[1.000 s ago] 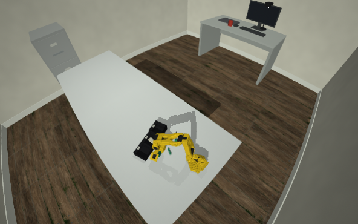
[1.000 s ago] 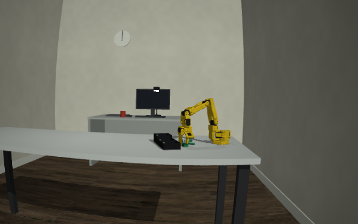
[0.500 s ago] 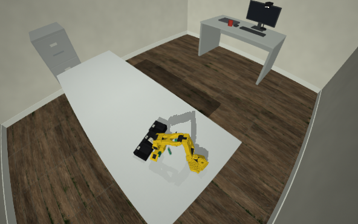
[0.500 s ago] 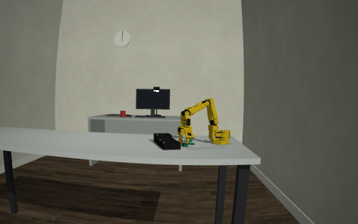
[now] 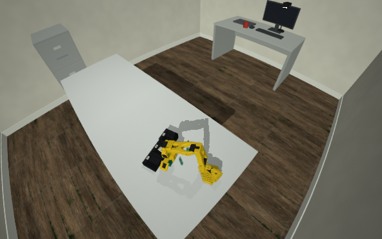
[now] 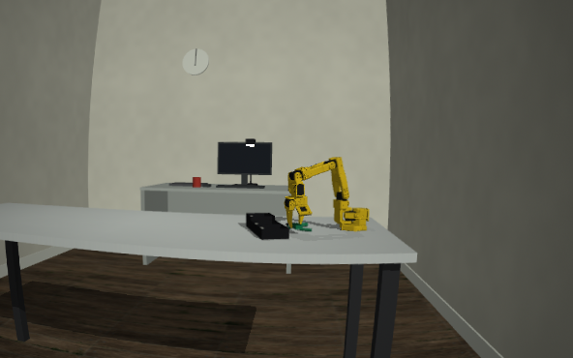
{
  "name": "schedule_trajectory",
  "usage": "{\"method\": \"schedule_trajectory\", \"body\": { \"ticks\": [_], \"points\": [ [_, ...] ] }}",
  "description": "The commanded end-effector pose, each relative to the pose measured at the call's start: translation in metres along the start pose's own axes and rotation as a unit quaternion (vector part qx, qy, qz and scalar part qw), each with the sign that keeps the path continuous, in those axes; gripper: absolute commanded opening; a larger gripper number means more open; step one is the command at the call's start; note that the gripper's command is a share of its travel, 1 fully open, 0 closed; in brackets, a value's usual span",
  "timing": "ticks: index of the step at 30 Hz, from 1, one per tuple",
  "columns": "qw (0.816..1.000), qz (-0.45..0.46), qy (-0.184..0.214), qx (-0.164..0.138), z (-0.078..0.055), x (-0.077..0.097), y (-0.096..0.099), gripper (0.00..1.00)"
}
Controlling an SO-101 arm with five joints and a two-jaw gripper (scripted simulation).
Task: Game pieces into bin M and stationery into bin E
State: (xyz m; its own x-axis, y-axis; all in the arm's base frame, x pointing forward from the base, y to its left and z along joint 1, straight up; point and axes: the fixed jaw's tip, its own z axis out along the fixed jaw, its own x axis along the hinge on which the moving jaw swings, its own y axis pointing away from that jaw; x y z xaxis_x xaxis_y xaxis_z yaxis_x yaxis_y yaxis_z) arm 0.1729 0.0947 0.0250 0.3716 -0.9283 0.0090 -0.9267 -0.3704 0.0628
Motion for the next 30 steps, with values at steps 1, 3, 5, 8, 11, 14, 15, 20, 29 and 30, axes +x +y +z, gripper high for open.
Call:
{"method": "schedule_trajectory", "body": {
  "ticks": [1,3,5,8,11,14,15,20,29,30],
  "points": [
    [0.999,-0.010,-0.005,0.040,-0.025,-0.003,-0.009,0.00],
    [0.999,-0.010,-0.005,0.040,-0.029,-0.003,-0.009,0.00],
    [0.999,-0.010,-0.005,0.040,-0.031,-0.003,-0.008,0.00],
    [0.999,-0.010,-0.005,0.040,-0.032,-0.003,-0.008,0.00],
    [0.999,-0.010,-0.005,0.040,-0.033,-0.003,-0.008,0.00],
    [0.999,-0.010,-0.005,0.040,-0.033,-0.003,-0.008,0.00],
    [0.999,-0.009,-0.005,0.040,-0.033,-0.003,-0.008,0.00],
    [0.999,0.010,-0.006,0.041,-0.035,-0.004,-0.011,0.00],
    [0.996,0.074,-0.010,0.044,-0.040,-0.010,-0.018,0.00],
    [0.995,0.084,-0.010,0.044,-0.040,-0.011,-0.019,0.00]
  ]
}}
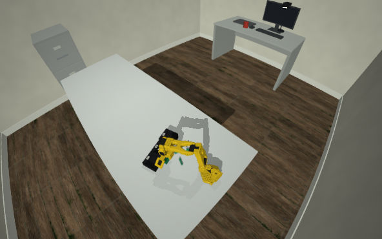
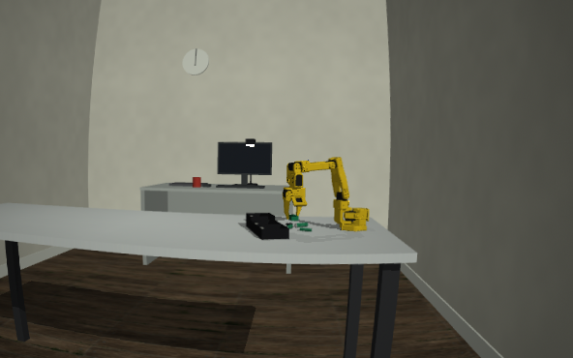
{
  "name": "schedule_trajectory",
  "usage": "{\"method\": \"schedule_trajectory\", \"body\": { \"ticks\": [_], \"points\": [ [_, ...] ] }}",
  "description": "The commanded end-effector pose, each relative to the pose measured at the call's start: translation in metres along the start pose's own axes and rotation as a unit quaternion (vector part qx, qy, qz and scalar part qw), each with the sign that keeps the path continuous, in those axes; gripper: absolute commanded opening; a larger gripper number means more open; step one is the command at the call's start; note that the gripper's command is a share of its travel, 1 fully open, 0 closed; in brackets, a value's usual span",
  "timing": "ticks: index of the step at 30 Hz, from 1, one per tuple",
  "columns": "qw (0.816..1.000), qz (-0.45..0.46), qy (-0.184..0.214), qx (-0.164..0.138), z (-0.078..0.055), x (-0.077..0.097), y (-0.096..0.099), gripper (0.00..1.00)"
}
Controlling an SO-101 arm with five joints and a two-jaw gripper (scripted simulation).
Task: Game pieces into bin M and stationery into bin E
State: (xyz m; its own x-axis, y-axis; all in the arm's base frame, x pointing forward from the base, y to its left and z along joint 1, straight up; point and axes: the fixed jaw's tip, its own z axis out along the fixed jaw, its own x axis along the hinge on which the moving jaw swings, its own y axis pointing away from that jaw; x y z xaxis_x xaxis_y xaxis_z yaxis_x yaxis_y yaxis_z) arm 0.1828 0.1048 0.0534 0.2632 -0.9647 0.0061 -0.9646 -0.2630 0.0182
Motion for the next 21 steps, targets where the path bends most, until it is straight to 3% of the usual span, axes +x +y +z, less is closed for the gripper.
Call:
{"method": "schedule_trajectory", "body": {
  "ticks": [1,9,21],
  "points": [
    [0.999,0.038,-0.008,0.022,-0.0113,-0.0072,-0.0092,0.00],
    [0.995,0.095,-0.010,0.025,-0.0146,-0.0129,-0.0148,0.00],
    [0.994,0.107,-0.011,0.026,-0.0153,-0.0141,-0.0160,0.00]
  ]
}}
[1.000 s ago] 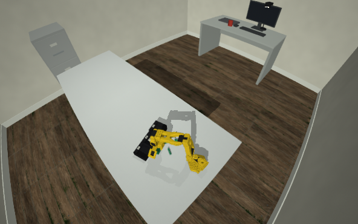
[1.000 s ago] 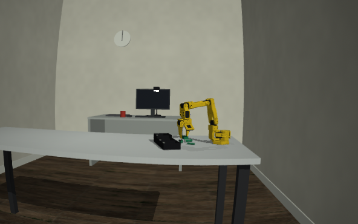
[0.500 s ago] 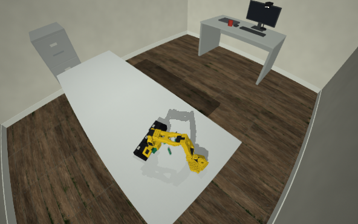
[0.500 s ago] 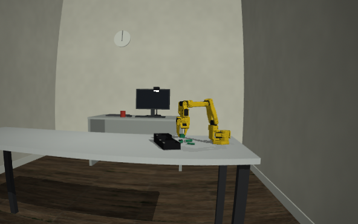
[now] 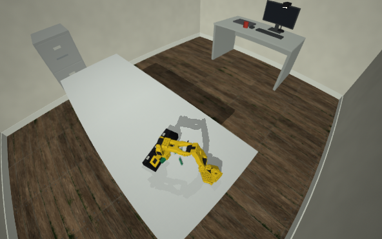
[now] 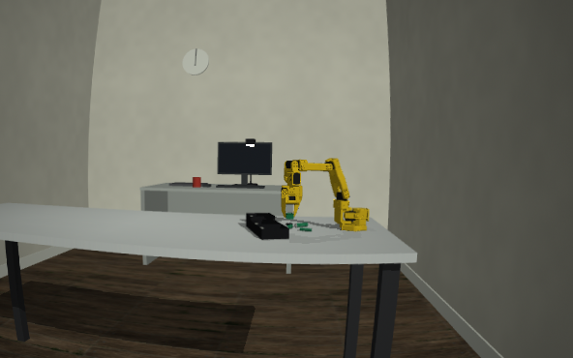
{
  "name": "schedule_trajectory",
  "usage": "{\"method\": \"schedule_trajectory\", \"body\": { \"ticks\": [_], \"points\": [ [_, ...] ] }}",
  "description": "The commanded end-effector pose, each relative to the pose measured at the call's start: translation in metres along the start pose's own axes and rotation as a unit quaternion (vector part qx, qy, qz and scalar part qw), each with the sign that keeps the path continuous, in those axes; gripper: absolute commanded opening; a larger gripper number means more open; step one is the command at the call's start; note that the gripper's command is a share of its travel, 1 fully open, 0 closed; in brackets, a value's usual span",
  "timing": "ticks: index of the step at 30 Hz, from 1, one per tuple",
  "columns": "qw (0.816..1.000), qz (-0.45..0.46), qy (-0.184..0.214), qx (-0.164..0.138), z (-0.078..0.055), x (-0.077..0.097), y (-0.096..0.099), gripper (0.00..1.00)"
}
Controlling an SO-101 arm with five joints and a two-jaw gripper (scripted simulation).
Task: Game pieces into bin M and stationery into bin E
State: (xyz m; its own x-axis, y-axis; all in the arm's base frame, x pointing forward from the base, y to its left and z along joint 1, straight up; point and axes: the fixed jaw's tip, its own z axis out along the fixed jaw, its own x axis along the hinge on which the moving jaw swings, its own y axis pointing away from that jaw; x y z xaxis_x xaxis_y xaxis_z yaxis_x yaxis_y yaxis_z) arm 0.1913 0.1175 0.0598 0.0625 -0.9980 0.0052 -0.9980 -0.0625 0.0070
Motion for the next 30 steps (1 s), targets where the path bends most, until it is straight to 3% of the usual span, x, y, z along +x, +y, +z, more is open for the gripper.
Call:
{"method": "schedule_trajectory", "body": {
  "ticks": [1,20,30],
  "points": [
    [1.000,0.009,-0.012,0.021,-0.009,-0.005,-0.004,0.00],
    [0.986,0.153,-0.041,0.052,-0.018,-0.023,-0.017,0.00],
    [0.983,0.168,-0.045,0.054,-0.019,-0.024,-0.019,0.00]
  ]
}}
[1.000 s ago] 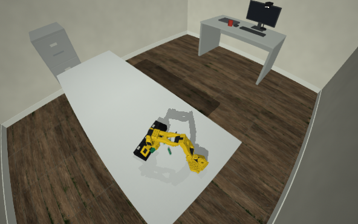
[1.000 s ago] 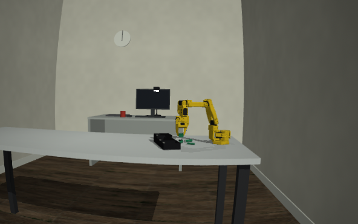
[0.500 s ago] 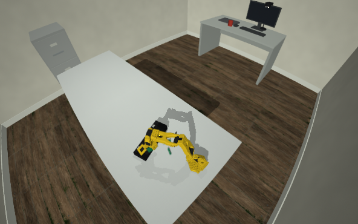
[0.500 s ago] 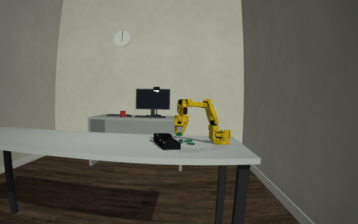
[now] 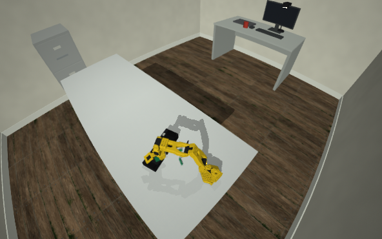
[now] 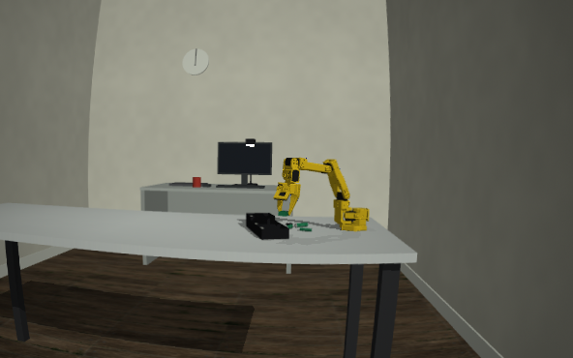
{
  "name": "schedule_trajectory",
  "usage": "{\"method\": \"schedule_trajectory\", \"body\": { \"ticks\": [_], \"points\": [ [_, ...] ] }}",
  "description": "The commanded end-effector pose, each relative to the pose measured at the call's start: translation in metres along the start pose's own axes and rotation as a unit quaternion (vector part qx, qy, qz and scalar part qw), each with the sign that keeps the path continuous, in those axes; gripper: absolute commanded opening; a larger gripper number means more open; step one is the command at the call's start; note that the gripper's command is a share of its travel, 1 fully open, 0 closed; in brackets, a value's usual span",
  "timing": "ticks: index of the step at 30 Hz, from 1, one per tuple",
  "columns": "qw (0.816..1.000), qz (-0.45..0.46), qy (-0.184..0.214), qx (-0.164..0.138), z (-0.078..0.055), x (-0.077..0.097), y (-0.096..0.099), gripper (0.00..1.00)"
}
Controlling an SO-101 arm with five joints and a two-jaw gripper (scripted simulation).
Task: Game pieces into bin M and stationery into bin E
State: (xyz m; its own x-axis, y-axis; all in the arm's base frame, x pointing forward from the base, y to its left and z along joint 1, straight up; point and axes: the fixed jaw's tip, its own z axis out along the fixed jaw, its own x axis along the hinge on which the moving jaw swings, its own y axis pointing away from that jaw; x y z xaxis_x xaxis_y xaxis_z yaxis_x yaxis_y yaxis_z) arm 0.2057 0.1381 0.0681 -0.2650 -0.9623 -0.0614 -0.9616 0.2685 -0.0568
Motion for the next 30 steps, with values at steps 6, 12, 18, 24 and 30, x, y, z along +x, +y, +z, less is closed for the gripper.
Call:
{"method": "schedule_trajectory", "body": {
  "ticks": [6,12,18,24,30],
  "points": [
    [0.999,0.017,-0.022,0.017,-0.009,-0.008,-0.003,0.00],
    [0.998,0.047,-0.028,0.020,-0.009,-0.013,-0.005,0.00],
    [0.993,0.108,-0.041,0.026,-0.009,-0.021,-0.008,0.00],
    [0.986,0.156,-0.053,0.029,-0.008,-0.028,-0.011,0.00],
    [0.983,0.169,-0.056,0.030,-0.008,-0.030,-0.011,0.00]
  ]
}}
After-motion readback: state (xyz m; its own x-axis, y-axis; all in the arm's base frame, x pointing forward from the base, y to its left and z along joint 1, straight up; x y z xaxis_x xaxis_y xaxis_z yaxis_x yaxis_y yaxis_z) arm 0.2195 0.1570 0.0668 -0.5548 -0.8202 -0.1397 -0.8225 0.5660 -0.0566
